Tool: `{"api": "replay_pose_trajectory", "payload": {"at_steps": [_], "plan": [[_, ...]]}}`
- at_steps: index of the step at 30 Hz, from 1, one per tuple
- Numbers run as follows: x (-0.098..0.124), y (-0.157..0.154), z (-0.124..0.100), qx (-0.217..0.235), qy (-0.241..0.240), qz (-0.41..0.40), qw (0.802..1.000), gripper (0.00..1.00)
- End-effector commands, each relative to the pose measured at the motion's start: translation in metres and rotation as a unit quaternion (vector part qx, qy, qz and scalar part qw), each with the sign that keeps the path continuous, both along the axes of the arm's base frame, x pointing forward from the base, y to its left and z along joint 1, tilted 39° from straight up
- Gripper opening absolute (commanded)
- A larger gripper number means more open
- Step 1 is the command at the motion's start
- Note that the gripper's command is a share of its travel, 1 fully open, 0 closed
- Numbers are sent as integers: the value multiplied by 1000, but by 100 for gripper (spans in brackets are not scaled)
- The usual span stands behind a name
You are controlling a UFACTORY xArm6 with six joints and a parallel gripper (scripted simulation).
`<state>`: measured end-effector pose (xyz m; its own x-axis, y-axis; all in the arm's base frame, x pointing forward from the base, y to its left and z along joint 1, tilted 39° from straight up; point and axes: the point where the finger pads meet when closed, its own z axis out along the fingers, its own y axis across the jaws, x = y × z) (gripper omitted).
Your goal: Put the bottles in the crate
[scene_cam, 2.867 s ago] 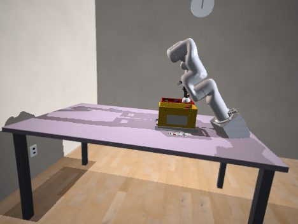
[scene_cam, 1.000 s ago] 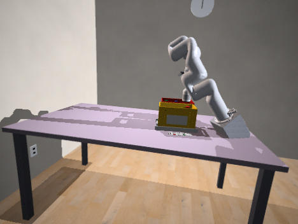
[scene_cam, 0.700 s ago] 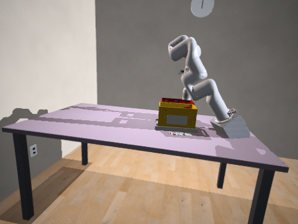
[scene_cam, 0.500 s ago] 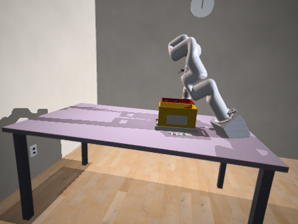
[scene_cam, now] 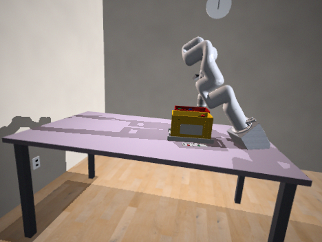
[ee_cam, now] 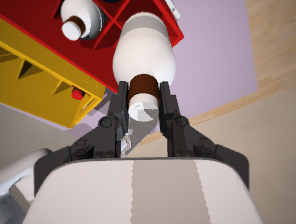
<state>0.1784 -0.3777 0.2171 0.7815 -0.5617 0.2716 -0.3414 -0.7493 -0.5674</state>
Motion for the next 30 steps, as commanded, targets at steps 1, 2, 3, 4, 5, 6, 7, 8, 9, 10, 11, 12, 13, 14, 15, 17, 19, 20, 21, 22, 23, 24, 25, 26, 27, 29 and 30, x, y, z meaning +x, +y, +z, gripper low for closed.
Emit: {"api": "replay_pose_trajectory", "payload": {"at_steps": [1, 2, 3, 4, 5, 6, 7, 8, 9, 10, 11, 12, 13, 14, 15, 17, 19, 20, 21, 22, 23, 24, 25, 26, 27, 29, 30], "plan": [[0, 6, 5, -2, 0, -1, 1000, 0], [0, 8, 6, -2, 0, -1, 1000, 0], [0, 10, 7, -2, 0, -1, 1000, 0], [0, 12, 8, -2, 0, -1, 1000, 0], [1, 14, 9, -2, 0, -1, 1000, 0], [1, 15, 10, -2, 0, -1, 1000, 0], [1, 15, 10, -2, 0, -1, 1000, 0], [1, 15, 10, -2, 0, -1, 1000, 0], [1, 17, 11, -2, 0, -1, 1000, 0], [1, 19, 11, -2, 0, -1, 1000, 0], [1, 21, 12, -2, 0, -1, 1000, 0], [1, 23, 13, -2, 0, -1, 1000, 0], [1, 24, 14, -2, 0, -1, 1000, 0], [1, 26, 15, -2, 0, -1, 1000, 0], [1, 28, 16, -2, 0, -1, 1000, 0], [2, 32, 18, -2, 0, -1, 1000, 0], [2, 35, 19, -2, 0, -1, 1000, 0], [2, 37, 20, -2, 0, -1, 1000, 0], [2, 39, 21, -2, 0, -1, 1000, 0], [2, 41, 22, -2, 0, -1, 1000, 0], [2, 42, 23, -2, 0, -1, 1000, 0], [2, 42, 23, -2, 0, -1, 1000, 0], [2, 42, 23, -2, 0, -1, 1000, 0], [2, 44, 24, -2, 0, -1, 1000, 0], [3, 46, 25, -2, 0, -1, 1000, 0], [3, 50, 26, -2, 0, -1, 1000, 0], [3, 51, 27, -2, 0, -1, 1000, 0]]}}
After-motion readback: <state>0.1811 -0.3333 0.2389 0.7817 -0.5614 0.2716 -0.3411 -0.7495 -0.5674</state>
